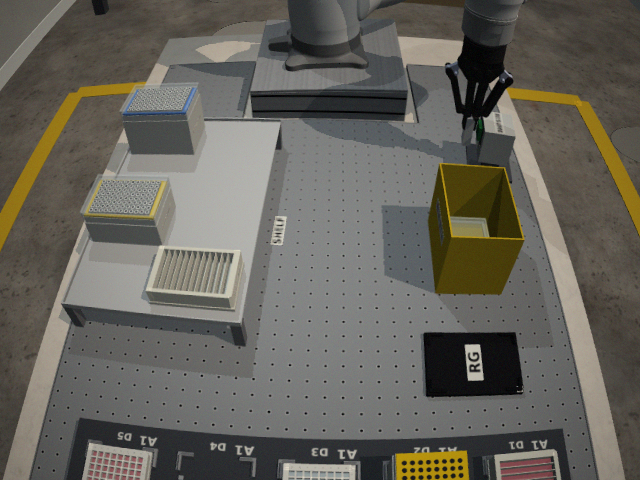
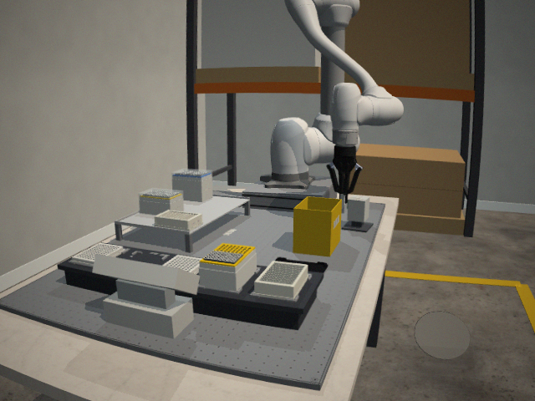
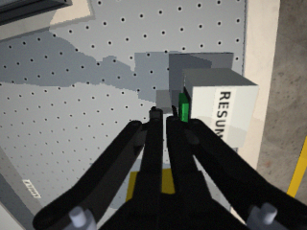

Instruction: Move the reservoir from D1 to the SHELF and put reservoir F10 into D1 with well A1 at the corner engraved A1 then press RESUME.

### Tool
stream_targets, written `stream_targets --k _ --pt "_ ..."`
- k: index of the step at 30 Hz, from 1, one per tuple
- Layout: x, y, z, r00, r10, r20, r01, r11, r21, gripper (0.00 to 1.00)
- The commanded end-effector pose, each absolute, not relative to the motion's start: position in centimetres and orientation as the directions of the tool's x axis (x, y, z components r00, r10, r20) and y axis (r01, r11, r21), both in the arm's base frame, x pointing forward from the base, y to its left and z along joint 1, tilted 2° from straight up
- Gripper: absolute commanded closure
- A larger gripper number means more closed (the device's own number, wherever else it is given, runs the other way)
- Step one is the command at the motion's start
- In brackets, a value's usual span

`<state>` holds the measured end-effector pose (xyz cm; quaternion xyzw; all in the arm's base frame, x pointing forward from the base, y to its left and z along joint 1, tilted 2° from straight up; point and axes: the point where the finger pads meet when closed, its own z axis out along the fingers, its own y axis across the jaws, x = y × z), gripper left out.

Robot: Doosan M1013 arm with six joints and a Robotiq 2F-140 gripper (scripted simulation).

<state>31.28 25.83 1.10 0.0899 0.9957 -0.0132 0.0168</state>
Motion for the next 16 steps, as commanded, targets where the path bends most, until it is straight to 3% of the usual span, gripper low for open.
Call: stream_targets --k 1,16 --pt "31.28 25.90 1.10 -0.983 0.178 -0.036 0.179 0.984 -0.023 1.00" --pt "31.37 26.40 1.09 -0.983 0.178 -0.036 0.179 0.984 -0.023 1.00"
